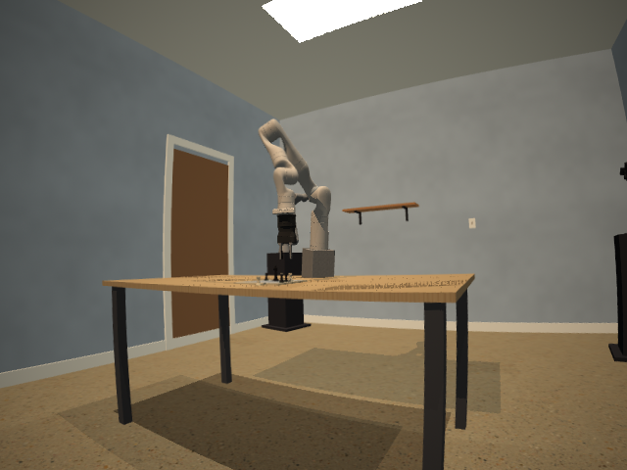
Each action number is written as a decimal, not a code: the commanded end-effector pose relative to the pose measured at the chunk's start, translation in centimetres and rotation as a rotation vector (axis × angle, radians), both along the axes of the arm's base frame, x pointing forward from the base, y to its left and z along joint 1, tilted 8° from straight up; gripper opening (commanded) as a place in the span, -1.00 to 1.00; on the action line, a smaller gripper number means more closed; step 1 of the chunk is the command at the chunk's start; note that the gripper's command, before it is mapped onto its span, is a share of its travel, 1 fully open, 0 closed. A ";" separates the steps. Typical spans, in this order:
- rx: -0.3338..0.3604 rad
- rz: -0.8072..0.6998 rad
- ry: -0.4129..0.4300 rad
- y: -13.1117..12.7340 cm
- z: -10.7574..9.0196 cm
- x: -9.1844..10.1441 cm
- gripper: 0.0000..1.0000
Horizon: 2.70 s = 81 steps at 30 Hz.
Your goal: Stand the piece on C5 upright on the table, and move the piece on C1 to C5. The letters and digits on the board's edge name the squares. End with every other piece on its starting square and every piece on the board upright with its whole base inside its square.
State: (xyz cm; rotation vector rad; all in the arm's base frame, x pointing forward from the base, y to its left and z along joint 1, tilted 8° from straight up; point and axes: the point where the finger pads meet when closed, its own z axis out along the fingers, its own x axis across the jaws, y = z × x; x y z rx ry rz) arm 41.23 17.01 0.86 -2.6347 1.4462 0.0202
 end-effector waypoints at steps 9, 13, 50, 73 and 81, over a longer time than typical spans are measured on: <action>0.000 0.000 -0.002 0.0 0.1 0.1 0.36; 0.000 0.000 -0.002 0.0 0.1 0.1 0.36; 0.000 0.000 -0.001 0.1 -1.2 0.1 0.36; 0.000 0.000 -0.001 0.5 -4.2 0.4 0.36; 0.000 0.000 -0.001 0.5 -4.8 0.4 0.36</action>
